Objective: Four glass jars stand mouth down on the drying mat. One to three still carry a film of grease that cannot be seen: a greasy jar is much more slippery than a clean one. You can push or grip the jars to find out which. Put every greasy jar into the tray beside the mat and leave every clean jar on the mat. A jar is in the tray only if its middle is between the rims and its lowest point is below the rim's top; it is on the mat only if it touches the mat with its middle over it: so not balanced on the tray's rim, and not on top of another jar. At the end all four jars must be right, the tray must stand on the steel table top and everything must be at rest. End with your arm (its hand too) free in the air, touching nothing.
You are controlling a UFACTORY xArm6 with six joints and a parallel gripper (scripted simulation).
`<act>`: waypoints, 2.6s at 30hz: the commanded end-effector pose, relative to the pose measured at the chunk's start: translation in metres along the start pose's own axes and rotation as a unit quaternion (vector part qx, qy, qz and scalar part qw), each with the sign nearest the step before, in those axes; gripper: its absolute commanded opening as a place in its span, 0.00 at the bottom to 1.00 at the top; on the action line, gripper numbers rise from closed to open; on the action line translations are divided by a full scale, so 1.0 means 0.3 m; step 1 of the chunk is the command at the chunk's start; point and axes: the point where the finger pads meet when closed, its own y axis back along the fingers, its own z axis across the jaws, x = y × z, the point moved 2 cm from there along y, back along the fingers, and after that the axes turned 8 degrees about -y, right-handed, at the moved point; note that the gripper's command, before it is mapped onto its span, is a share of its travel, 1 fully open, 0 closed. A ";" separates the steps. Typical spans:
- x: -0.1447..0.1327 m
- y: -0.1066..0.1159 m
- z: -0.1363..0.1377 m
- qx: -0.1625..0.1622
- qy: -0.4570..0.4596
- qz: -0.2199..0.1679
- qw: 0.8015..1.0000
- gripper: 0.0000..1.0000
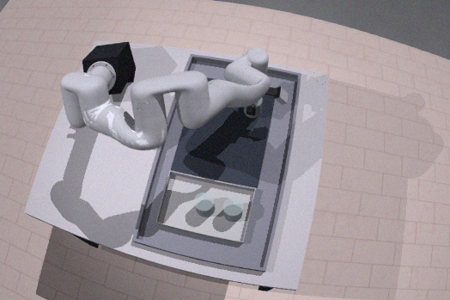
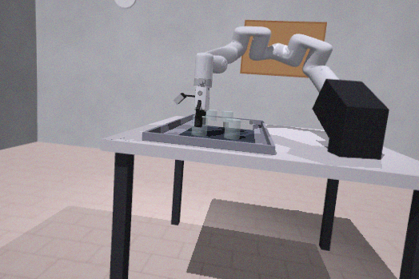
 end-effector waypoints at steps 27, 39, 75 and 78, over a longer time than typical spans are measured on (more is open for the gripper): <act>0.004 0.006 -0.001 0.001 0.000 0.001 1.000 0.77; 0.004 0.006 -0.001 0.001 0.000 0.001 1.000 0.77; 0.004 0.006 -0.001 0.001 0.000 0.001 1.000 0.68; 0.004 0.006 -0.001 0.001 0.000 0.001 1.000 0.68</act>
